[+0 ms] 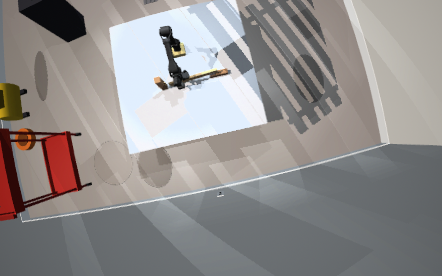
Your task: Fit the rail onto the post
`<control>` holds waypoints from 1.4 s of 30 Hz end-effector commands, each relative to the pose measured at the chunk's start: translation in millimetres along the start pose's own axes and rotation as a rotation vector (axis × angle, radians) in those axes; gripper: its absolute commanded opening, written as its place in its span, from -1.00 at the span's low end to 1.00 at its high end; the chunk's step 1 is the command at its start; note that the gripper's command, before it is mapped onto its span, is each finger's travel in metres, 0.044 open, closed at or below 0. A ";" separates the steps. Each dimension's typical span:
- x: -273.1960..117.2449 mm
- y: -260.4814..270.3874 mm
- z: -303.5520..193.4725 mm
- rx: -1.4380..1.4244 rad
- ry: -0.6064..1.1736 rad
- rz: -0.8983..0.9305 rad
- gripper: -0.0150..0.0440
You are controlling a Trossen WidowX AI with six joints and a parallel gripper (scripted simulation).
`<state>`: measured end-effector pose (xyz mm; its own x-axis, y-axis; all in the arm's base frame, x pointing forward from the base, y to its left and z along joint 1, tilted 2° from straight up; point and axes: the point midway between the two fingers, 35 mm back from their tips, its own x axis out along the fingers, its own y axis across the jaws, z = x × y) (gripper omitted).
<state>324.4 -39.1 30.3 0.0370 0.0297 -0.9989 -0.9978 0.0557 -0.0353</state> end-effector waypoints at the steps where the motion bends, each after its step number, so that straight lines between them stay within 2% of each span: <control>1: 1.9 1.5 0.6 0.003 -0.004 0.004 0.47; 9: 1.9 1.5 0.6 0.003 -0.004 0.004 -0.25; 16: 1.9 1.5 0.6 0.003 -0.004 0.004 -0.40; 17: 1.9 1.5 0.6 0.003 -0.004 0.004 -0.49; 42: -5.9 0.6 -0.1 0.003 -0.003 0.004 -0.49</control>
<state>321.2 -39.6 31.7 0.0255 0.0300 -0.9992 -0.9978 0.0618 -0.0236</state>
